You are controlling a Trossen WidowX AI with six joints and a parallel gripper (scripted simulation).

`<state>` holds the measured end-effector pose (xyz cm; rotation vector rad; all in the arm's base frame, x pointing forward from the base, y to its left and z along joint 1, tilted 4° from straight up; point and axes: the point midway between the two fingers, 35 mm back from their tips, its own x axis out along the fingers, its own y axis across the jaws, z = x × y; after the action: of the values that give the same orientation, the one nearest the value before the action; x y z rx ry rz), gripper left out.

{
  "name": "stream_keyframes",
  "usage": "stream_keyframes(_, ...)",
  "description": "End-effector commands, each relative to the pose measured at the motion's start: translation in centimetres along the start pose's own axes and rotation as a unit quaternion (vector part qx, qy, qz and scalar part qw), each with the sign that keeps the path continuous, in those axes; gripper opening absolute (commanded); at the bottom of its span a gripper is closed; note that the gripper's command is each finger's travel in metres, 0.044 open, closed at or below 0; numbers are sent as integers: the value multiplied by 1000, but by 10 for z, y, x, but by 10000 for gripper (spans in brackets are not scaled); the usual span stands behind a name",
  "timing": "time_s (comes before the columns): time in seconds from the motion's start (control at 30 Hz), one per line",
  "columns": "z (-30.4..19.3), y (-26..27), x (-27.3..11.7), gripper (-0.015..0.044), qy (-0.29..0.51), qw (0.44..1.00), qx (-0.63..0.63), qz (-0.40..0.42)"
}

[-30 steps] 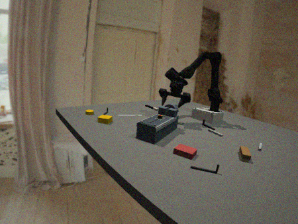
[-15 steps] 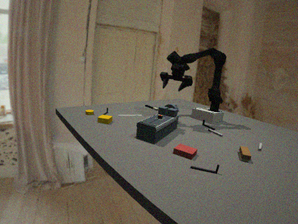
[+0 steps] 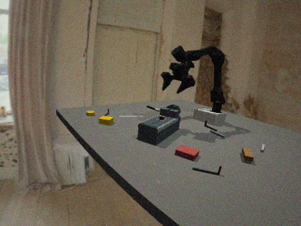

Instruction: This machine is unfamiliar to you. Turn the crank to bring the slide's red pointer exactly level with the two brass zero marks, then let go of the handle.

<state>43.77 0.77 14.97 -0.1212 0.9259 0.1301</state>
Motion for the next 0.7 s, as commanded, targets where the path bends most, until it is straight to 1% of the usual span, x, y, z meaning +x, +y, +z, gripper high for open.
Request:
stream_keyframes(0.0, 13, 18, 12, 440, 4, 999, 29, -25)
stream_keyframes(0.17, 17, 25, 19, 440, 3, 999, 41, -35)
stream_keyframes(0.43, -13, 25, 57, 440, 3, 999, 41, -35)
stream_keyframes(0.67, -13, 25, 57, 440, 3, 999, 41, -35)
